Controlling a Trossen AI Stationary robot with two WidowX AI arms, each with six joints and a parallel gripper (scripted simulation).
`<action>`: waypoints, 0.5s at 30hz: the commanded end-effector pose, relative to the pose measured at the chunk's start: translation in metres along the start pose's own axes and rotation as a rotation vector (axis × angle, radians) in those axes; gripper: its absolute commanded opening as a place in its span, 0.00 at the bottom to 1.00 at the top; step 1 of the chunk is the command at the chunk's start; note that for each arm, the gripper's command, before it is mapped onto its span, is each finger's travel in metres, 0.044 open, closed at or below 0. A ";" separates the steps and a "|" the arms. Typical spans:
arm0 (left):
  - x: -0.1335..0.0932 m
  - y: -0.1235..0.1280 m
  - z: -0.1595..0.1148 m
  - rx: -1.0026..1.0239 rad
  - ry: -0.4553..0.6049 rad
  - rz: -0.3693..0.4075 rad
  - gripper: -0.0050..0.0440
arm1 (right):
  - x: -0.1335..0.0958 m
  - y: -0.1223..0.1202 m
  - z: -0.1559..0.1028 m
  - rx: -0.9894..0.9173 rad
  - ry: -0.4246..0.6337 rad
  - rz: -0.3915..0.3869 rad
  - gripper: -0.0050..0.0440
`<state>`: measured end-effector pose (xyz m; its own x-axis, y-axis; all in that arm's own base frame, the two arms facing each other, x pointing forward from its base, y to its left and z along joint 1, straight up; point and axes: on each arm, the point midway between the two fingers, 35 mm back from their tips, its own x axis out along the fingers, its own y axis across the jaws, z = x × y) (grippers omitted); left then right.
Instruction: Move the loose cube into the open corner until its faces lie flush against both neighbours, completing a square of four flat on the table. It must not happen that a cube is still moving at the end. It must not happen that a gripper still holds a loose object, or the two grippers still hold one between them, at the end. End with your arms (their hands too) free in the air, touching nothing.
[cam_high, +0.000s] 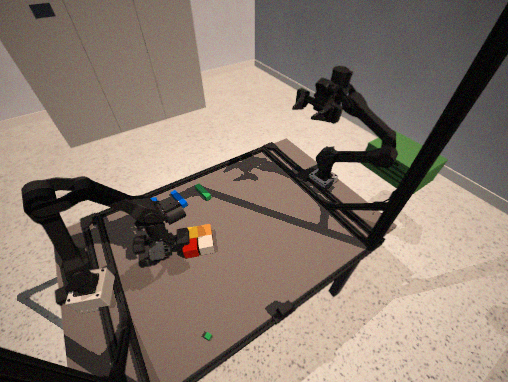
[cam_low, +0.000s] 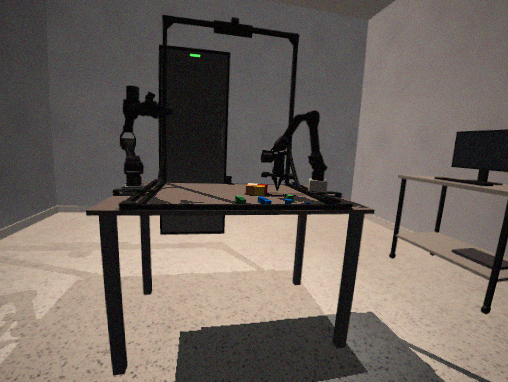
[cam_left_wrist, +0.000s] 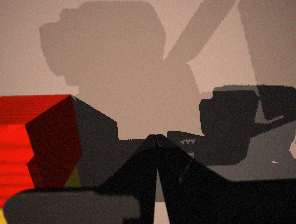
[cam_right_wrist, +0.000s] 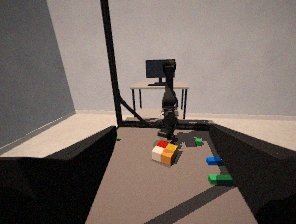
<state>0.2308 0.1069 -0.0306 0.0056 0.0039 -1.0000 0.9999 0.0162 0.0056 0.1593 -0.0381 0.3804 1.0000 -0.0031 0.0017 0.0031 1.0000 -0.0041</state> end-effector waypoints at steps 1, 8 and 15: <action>0.002 0.001 0.001 0.002 -0.004 -0.006 0.10 | 0.000 0.000 0.000 0.005 0.000 0.003 0.92; 0.002 0.005 0.001 0.002 -0.004 -0.006 0.10 | 0.000 0.000 0.000 0.005 0.000 0.003 0.92; 0.002 0.007 0.001 0.002 -0.004 -0.006 0.10 | 0.000 0.000 0.000 0.005 0.000 0.003 0.92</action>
<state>0.2366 0.1069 -0.0304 0.0073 0.0046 -1.0000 0.9999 0.0129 0.0074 0.1593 -0.0381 0.3804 1.0000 -0.0031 0.0017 0.0031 1.0000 -0.0041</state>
